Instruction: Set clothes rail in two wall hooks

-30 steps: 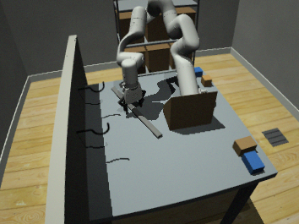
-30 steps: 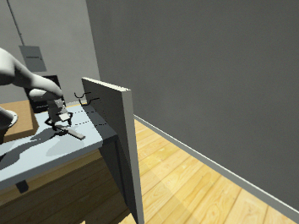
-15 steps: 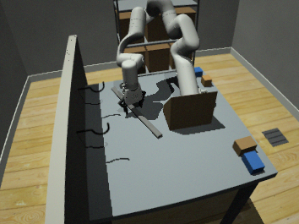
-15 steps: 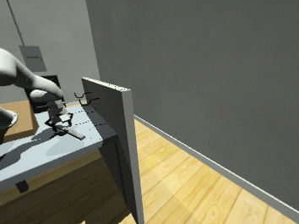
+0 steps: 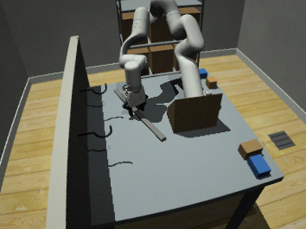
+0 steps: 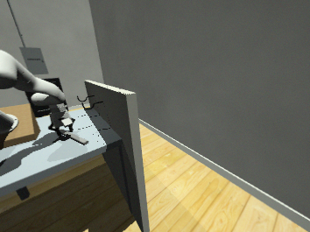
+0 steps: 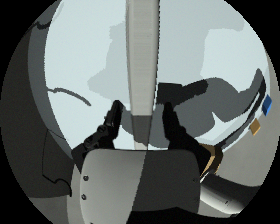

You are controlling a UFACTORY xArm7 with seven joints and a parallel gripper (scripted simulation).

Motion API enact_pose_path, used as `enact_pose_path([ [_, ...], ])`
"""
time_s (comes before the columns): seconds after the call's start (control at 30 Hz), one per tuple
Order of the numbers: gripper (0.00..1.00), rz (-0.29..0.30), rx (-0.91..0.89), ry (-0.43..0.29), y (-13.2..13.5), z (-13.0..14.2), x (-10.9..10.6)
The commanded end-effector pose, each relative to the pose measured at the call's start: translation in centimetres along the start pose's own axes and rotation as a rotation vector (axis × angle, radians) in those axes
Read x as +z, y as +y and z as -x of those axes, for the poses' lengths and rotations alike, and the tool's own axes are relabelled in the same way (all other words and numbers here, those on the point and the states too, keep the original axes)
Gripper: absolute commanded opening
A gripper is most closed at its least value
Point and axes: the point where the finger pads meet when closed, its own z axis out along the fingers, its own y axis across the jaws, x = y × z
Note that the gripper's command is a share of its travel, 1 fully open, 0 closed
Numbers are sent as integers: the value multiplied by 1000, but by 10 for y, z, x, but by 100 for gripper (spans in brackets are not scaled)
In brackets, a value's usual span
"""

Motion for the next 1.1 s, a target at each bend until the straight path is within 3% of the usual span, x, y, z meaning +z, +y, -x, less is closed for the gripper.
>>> enact_pose_path([
  [0.0, 0, -3, -1, 0, -1, 0, -4],
  [1.07, 0, -3, -1, 0, -1, 0, -11],
])
